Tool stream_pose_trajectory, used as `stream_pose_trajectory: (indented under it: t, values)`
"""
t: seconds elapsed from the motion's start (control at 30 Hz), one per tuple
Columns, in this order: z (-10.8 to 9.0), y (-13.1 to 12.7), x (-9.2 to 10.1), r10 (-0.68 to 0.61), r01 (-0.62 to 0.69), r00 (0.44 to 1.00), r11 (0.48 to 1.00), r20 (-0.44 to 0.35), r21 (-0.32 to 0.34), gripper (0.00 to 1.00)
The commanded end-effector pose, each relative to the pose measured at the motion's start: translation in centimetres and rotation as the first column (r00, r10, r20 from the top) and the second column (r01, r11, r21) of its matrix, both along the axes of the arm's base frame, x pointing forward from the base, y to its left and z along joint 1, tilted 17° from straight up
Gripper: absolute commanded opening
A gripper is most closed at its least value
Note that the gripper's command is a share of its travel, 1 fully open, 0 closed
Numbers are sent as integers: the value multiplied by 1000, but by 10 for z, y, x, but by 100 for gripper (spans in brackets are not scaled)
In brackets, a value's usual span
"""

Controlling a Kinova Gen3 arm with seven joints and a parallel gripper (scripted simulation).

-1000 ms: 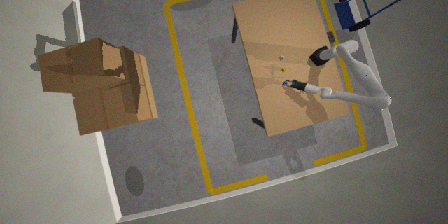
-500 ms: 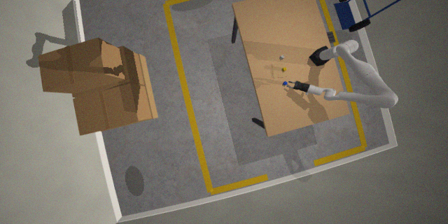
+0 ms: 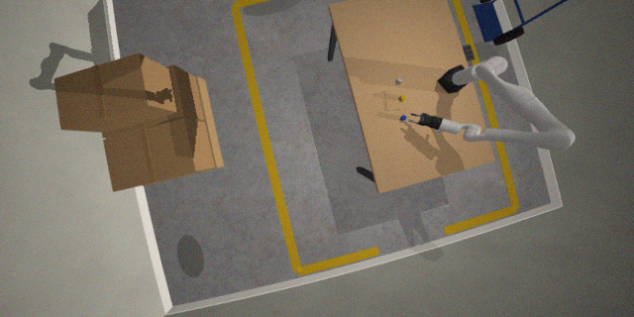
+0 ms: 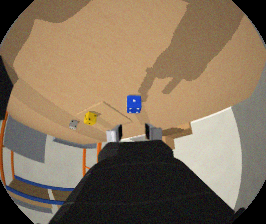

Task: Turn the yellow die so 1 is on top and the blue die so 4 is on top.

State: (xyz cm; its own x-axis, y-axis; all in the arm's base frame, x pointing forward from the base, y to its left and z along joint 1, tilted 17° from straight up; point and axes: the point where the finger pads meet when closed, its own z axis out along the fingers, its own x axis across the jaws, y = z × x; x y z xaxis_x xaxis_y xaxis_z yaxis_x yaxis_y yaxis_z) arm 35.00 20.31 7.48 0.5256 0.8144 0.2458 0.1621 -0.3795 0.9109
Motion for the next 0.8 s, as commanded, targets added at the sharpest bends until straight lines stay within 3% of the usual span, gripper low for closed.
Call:
stream_pose_trajectory:
  t: [0.0,0.17,0.77]
  values:
    - [11,3,-6,4,-4,1000,1000,-5,19,87]
    - [20,2,-8,4,-4,1000,1000,-5,19,87]
    - [20,2,-7,17,-15,999,999,-45,42,87]
